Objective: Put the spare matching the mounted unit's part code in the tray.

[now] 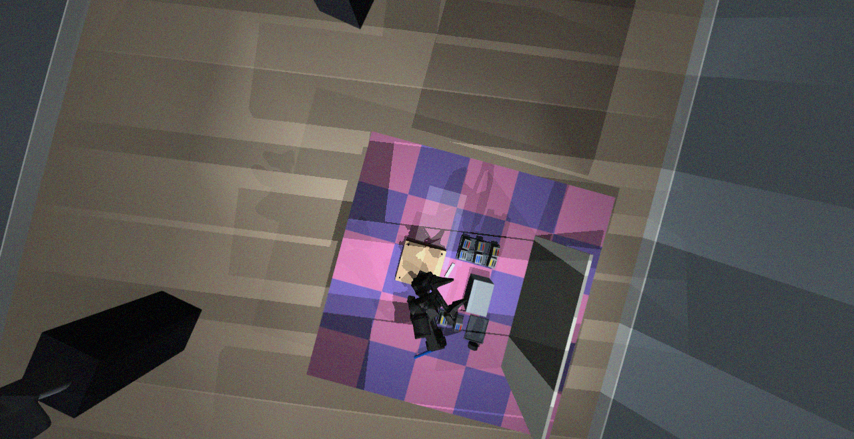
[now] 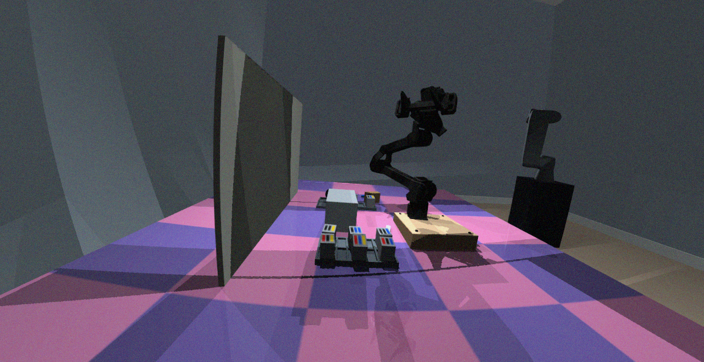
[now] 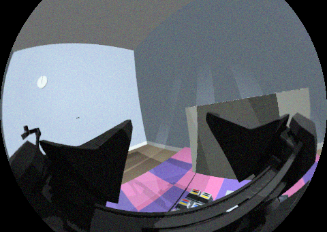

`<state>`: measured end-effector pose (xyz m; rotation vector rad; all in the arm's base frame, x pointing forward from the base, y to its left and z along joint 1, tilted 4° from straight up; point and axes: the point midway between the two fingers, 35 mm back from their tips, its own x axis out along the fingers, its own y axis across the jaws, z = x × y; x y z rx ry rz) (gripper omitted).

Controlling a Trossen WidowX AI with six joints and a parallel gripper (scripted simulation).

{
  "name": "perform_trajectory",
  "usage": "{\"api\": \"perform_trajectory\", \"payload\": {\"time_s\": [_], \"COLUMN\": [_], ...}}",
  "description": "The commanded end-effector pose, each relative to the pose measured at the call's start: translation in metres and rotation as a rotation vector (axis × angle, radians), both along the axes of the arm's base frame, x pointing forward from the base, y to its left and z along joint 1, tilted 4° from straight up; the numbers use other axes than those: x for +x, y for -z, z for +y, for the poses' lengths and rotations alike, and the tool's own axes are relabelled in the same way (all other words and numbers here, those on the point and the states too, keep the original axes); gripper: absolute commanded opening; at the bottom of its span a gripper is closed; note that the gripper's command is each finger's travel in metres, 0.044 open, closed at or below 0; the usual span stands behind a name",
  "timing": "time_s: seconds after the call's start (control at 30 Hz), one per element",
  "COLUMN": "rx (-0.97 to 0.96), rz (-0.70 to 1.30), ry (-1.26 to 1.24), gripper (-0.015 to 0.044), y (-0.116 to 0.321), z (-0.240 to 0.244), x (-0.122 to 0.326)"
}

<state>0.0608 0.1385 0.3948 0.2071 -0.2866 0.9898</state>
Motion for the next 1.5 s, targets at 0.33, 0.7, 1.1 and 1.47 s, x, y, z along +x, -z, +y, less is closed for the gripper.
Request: {"api": "perform_trajectory", "payload": {"time_s": [0.33, 0.7, 1.1, 1.47], "rx": [-0.091, -0.553, -0.976, -1.198], "rz": [-0.116, -0.21, 0.113, 0.704], "ry": [0.086, 0.284, 0.408, 0.51], "gripper": [0.044, 0.044, 0.044, 0.044], "y": [-0.021, -0.02, 0.045, 0.121], "z": [0.021, 0.11, 0.126, 0.058], "x": [-0.004, 0.046, 0.161, 0.256]}}
